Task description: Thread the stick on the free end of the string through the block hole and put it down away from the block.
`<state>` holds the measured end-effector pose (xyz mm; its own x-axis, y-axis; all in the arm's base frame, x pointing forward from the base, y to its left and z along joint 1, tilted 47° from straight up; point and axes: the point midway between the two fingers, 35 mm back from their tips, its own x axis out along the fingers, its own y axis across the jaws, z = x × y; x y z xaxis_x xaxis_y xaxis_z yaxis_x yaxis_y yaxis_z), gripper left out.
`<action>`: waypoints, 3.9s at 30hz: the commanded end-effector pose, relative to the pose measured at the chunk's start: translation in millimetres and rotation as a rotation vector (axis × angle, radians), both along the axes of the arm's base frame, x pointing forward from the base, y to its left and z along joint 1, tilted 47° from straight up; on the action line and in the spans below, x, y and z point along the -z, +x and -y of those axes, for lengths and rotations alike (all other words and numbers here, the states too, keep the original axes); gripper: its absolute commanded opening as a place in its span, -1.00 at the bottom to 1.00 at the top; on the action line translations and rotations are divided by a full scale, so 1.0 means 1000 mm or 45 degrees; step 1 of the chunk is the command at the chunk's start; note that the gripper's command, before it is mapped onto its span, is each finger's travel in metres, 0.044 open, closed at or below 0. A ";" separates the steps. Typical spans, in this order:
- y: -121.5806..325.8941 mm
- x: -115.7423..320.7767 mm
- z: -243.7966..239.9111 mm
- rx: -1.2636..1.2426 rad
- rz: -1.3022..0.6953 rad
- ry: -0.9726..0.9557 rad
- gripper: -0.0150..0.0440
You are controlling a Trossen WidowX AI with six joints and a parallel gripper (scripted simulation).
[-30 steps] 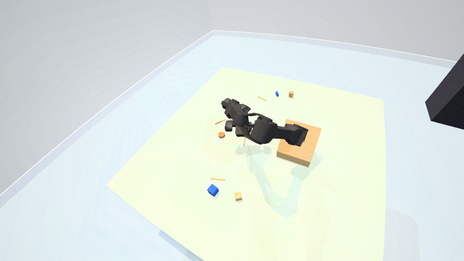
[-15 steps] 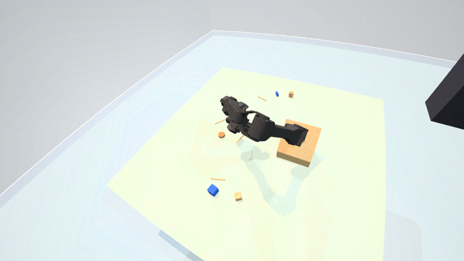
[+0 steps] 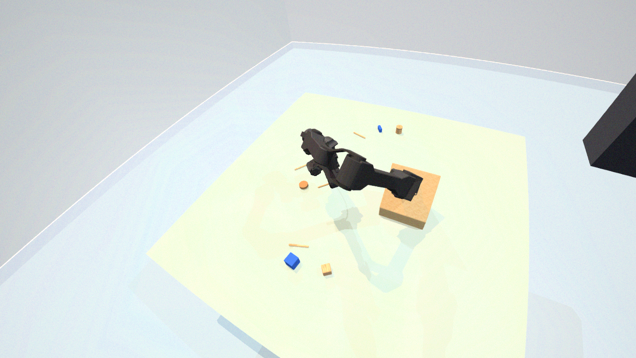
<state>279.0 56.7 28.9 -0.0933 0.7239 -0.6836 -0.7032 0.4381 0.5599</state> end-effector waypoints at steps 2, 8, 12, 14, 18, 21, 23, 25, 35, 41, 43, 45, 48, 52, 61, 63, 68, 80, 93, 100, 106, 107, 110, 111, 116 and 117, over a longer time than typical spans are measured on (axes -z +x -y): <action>0.003 -0.001 0.003 0.146 -0.169 -0.025 -0.49; 0.005 -0.001 0.006 0.336 -0.390 -0.053 -0.49; 0.007 -0.002 0.009 0.463 -0.538 -0.074 -0.49; 0.008 -0.002 0.010 0.526 -0.612 -0.085 -0.49; 0.009 -0.002 0.012 0.653 -0.759 -0.107 -0.49; 0.010 -0.003 0.014 0.748 -0.870 -0.124 -0.49; 0.011 -0.003 0.015 0.811 -0.943 -0.137 -0.49; 0.011 -0.003 0.016 0.874 -1.017 -0.149 -0.49; 0.015 -0.005 0.022 1.190 -1.383 -0.217 -0.49; 0.017 -0.005 0.025 1.380 -1.602 -0.262 -0.49; 0.017 -0.006 0.026 1.443 -1.674 -0.278 -0.49; 0.018 -0.006 0.027 1.507 -1.747 -0.294 -0.49; 0.019 -0.006 0.029 1.602 -1.855 -0.319 -0.49; 0.020 -0.007 0.031 1.729 -1.999 -0.355 -0.49; 0.023 -0.008 0.037 2.018 -2.317 -0.442 -0.49; 0.023 -0.008 0.038 2.082 -2.387 -0.463 -0.49; 0.024 -0.009 0.041 2.244 -2.562 -0.518 -0.49; 0.027 -0.011 0.048 2.639 -2.968 -0.668 -0.49; 0.030 -0.013 0.056 3.082 -3.381 -0.869 -0.49; 0.031 -0.014 0.060 3.331 -3.584 -1.000 -0.49; 0.033 -0.015 0.063 3.554 -3.742 -1.129 -0.49; 0.033 -0.016 0.064 3.585 -3.763 -1.148 -0.49; 0.033 -0.016 0.064 3.611 -3.779 -1.164 -0.49; 0.033 -0.016 0.064 3.611 -3.779 -1.164 -0.49; 0.036 -0.018 0.062 3.580 -3.651 -1.101 -0.49; 0.038 -0.020 0.061 3.565 -3.599 -1.077 -0.49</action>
<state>312.6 -6.1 44.9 -0.2870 0.7526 -0.5927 -0.2332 -0.6550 -0.7188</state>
